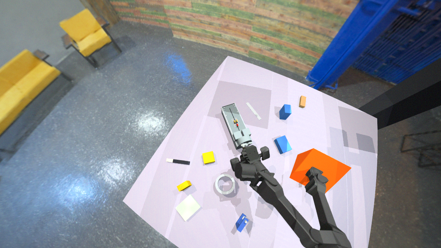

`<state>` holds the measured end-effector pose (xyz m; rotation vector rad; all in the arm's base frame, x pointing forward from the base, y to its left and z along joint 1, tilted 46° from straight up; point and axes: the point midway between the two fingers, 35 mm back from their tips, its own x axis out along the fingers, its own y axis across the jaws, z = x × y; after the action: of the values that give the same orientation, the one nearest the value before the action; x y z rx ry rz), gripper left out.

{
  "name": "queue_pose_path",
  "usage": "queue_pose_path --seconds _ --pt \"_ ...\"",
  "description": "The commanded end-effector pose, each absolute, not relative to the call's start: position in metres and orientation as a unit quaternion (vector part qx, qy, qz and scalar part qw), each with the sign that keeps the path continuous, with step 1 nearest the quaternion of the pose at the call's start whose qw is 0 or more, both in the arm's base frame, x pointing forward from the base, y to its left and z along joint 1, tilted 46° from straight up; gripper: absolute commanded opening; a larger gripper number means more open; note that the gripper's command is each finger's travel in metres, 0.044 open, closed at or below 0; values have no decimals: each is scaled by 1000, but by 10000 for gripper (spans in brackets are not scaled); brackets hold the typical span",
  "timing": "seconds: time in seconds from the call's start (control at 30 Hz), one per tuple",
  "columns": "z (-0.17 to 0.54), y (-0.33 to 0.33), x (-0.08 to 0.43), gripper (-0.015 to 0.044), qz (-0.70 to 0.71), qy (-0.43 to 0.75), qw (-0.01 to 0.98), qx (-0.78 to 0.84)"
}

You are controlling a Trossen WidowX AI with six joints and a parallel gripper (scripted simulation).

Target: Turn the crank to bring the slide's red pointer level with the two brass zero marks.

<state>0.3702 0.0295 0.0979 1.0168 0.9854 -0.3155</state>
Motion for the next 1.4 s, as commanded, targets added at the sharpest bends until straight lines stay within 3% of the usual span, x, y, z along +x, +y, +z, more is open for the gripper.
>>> queue_pose_path --seconds 0.0,1.37 --pt "99 21 365 0 -151 447 749 466" --pt "84 7 349 0 -152 448 748 465"
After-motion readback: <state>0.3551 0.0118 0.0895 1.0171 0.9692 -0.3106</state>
